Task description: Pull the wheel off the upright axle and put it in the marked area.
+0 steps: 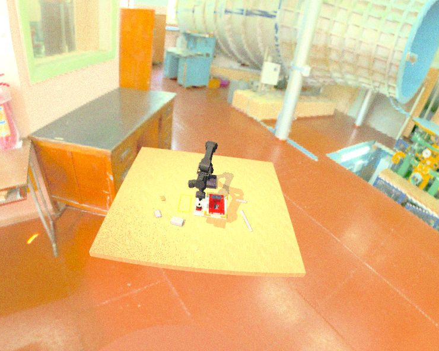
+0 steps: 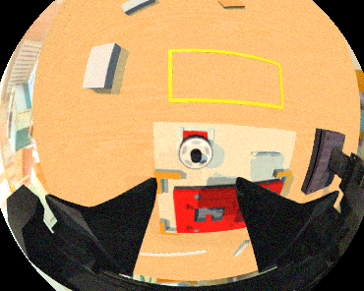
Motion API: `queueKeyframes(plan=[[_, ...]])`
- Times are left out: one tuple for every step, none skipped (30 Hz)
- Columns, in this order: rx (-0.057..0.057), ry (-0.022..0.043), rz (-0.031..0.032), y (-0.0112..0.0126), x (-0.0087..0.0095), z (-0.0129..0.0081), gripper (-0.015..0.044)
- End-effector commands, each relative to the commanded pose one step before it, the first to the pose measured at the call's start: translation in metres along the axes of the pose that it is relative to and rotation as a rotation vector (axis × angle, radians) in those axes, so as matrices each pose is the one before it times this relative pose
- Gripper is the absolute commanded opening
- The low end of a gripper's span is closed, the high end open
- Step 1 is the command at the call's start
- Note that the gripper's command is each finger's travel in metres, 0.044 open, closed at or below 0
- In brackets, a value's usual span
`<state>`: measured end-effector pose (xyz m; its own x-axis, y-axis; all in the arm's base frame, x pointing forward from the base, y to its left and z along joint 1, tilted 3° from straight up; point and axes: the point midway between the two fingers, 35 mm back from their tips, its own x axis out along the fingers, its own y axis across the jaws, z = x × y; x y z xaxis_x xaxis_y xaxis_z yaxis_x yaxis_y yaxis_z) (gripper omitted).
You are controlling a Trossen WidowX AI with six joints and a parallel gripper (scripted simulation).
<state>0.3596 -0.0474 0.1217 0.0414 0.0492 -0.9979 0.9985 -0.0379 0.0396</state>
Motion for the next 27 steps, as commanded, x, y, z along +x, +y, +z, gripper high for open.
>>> queueKeyframes(plan=[[-0.0074,0.00505,-0.00454,0.00128,0.00858,-0.00001,0.03],[0.0,0.00002,0.00003,0.00037,0.00404,0.00005,0.03],[0.0,0.00002,0.00003,0.00036,0.00476,0.00004,0.03],[0.0,0.00003,0.00003,0.00031,0.00529,0.00004,0.03],[0.0,0.00003,0.00002,0.00021,0.0055,0.00002,0.03],[0.0,0.00003,0.00001,0.00011,0.00553,0.00001,0.03],[0.0,0.00003,0.0,0.0,0.00552,0.0,0.03],[0.0,0.00003,-0.00002,-0.00014,0.0055,0.00001,0.03],[0.0,0.00001,-0.00005,-0.00052,0.00471,0.00014,0.03],[0.0,0.00001,-0.00006,-0.00057,0.00466,0.00013,0.03],[0.0,0.00002,-0.00006,-0.00059,0.00466,0.00011,0.03],[0.0,0.00002,-0.00006,-0.00059,0.00466,0.00008,0.03],[0.0,0.00002,-0.00006,-0.00058,0.00459,0.00006,0.03],[0.0,0.00002,-0.00005,-0.0005,0.00354,0.00004,0.03],[0.0,0.00001,-0.00003,-0.00033,0.00216,0.00002,0.03],[0.0,0.0,-0.00001,-0.00011,0.00073,0.00001,0.03],[0.0,0.0,0.0,0.0,0.0,0.0,0.03],[0.0,0.0,0.0,0.0,0.0,0.0,0.03],[0.0,0.0,0.0,0.0,0.0,0.0,0.03],[-0.0003,-0.00431,-0.00167,0.00027,-0.00305,0.0007,0.0274],[0.0,0.0,0.0,0.0,0.0,0.0,0.0247],[0.0,0.0,0.0,0.0,0.0,0.0,0.0221],[0.0,0.0,0.0,0.0,0.0,0.0,0.0195],[0.0,0.0,0.0,0.0,0.0,0.0,0.0188],[0.0,0.0,0.0,0.0,0.0,0.0,0.0182],[0.0,0.0,0.0,0.0,0.0,0.0,0.0175],[0.0,0.0,0.0,0.0,0.0,0.0,0.0168]])
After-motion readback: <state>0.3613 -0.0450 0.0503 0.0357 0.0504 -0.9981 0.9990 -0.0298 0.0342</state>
